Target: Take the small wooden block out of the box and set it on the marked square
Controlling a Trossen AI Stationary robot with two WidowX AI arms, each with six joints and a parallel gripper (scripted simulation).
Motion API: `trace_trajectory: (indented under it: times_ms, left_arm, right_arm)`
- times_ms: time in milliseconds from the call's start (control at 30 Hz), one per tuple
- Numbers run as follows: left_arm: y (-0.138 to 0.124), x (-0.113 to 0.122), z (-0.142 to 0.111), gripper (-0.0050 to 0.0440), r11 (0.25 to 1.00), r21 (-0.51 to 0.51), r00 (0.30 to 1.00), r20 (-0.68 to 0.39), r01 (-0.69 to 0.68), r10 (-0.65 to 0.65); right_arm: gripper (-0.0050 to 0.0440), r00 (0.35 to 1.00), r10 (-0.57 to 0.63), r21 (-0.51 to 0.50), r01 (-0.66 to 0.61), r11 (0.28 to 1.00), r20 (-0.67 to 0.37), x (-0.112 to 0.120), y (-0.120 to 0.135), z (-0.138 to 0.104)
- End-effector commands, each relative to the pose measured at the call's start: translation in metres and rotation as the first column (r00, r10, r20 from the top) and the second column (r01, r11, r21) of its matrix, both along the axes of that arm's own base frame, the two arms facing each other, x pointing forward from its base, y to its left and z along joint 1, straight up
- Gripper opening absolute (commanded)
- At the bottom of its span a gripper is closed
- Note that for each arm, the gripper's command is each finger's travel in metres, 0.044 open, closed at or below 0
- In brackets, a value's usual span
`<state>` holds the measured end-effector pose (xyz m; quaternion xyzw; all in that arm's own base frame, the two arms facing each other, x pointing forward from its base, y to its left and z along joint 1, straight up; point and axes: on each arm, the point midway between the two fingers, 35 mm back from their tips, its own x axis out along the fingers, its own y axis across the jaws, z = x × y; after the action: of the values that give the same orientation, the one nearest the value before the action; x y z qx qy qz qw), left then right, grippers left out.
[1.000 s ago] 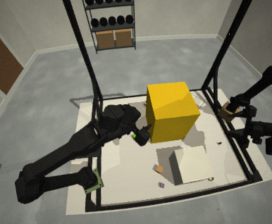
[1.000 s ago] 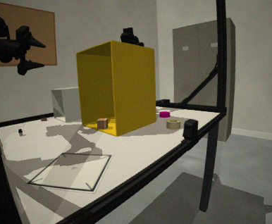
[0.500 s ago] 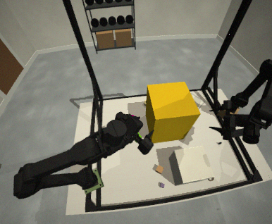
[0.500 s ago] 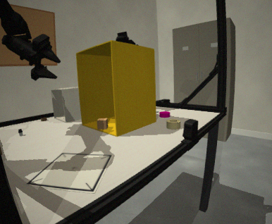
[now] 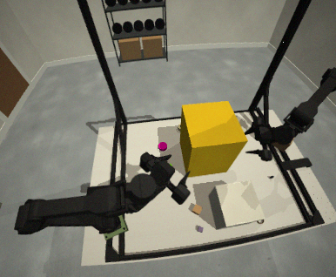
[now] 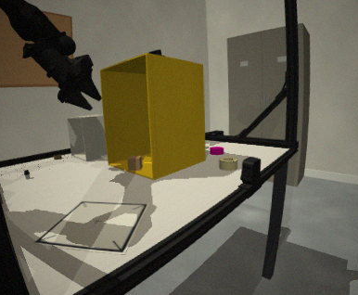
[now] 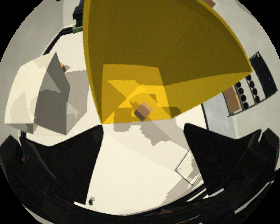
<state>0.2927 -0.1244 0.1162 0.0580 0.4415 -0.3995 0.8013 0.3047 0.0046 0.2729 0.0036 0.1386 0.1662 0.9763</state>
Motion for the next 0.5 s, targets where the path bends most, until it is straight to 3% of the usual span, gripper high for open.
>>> trace_trajectory:
  times_ms: [0, 133, 233, 467]
  left_arm:
    - [-0.018, -0.003, -0.002, 0.0400, 0.998, 0.054, 0.994, 0.107, -0.039, 0.033]
    - [-0.027, -0.004, -0.001, 0.0400, 0.997, 0.062, 0.986, 0.161, -0.056, 0.045]
    - [-0.046, -0.009, 0.006, 0.0400, 0.994, 0.045, 0.958, 0.274, -0.097, 0.081]
    - [-0.074, -0.025, 0.026, 0.0400, 0.983, -0.078, 0.884, 0.431, -0.164, 0.182]
  right_arm:
    - [0.0400, 0.999, 0.025, 0.009, -0.025, 1.000, 0.023, -0.009, -0.007, -0.009]
    - [0.0400, 0.999, 0.035, 0.011, -0.035, 0.999, 0.039, -0.013, -0.011, -0.011]
    - [0.0400, 0.996, 0.055, 0.011, -0.056, 0.998, 0.073, -0.022, -0.018, -0.016]
    - [0.0400, 0.987, 0.090, 0.001, -0.091, 0.996, 0.133, -0.039, -0.027, -0.024]
